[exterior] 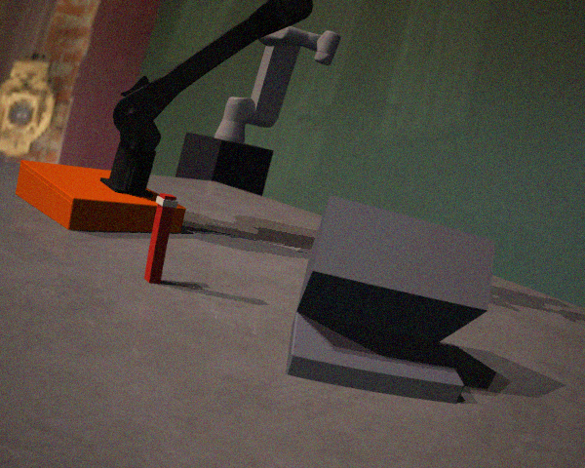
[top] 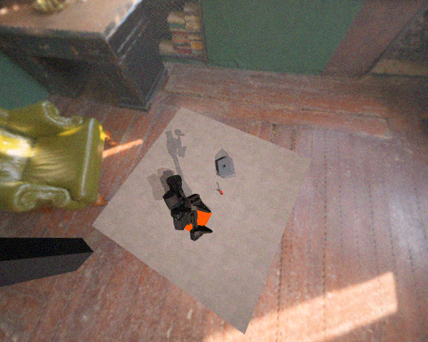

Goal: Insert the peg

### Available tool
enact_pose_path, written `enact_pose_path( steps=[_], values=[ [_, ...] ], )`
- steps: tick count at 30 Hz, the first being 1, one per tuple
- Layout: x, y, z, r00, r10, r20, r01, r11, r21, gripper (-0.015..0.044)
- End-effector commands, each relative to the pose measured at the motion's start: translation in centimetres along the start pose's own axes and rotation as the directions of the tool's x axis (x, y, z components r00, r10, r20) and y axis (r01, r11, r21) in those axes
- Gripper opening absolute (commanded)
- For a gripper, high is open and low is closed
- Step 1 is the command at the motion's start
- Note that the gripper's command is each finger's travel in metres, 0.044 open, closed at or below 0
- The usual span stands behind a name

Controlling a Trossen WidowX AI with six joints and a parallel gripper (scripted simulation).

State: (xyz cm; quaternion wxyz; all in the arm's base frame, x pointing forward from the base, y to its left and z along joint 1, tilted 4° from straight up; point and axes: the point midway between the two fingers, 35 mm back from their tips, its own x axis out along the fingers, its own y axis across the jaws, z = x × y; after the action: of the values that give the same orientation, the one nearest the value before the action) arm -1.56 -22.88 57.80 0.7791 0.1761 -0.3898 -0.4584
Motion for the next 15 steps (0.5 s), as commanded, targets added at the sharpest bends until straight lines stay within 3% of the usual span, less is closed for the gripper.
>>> enact_pose_path(
  steps=[1,15],
  values=[
    [0.0,0.0,0.0,1.0,0.0,0.0,0.0,1.0,0.001,0.0426],
    [1.8,-2.3,-3.0,0.996,-0.032,-0.087,0.037,0.998,0.058,0.044]
  ],
)
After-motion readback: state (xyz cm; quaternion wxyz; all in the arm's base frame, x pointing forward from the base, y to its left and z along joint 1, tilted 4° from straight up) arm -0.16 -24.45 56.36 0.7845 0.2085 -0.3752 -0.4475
